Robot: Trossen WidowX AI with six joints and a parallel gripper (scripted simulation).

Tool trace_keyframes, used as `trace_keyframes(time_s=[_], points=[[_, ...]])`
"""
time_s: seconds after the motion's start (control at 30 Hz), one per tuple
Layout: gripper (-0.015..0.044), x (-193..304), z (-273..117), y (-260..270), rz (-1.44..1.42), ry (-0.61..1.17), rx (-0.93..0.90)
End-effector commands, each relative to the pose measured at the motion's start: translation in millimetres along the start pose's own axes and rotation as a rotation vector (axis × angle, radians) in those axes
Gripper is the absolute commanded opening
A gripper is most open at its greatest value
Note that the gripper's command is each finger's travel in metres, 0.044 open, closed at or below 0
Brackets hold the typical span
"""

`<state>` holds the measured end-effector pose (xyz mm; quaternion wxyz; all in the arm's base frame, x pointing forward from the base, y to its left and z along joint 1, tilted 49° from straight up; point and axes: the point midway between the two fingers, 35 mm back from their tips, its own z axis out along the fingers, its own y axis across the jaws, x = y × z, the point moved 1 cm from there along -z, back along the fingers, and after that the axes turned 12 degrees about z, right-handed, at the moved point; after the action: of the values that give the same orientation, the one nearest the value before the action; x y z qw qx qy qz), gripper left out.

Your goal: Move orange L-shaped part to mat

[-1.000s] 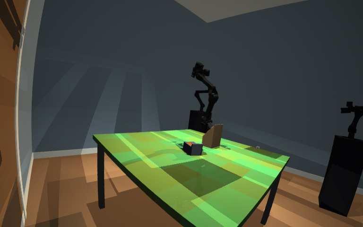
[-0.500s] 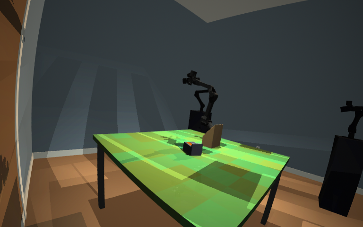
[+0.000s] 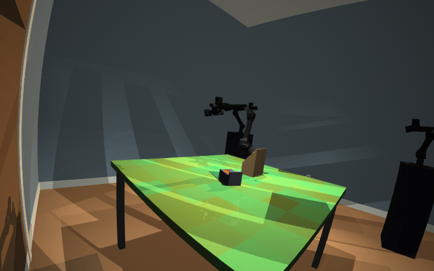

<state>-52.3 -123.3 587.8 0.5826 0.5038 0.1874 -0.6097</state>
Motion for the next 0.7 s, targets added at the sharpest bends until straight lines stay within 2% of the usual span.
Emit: trace_keyframes(time_s=[0.0, 0.37, 0.5, 0.67], points=[[0.0180, 34, 11, 27, -0.006, 0.094, -0.093], [0.0180, 124, 10, 118, 0.057, 0.363, -0.335], [0.0180, 178, -15, 165, 0.027, 0.534, -0.445], [0.0180, 238, -68, 206, -0.093, 0.704, -0.619]])
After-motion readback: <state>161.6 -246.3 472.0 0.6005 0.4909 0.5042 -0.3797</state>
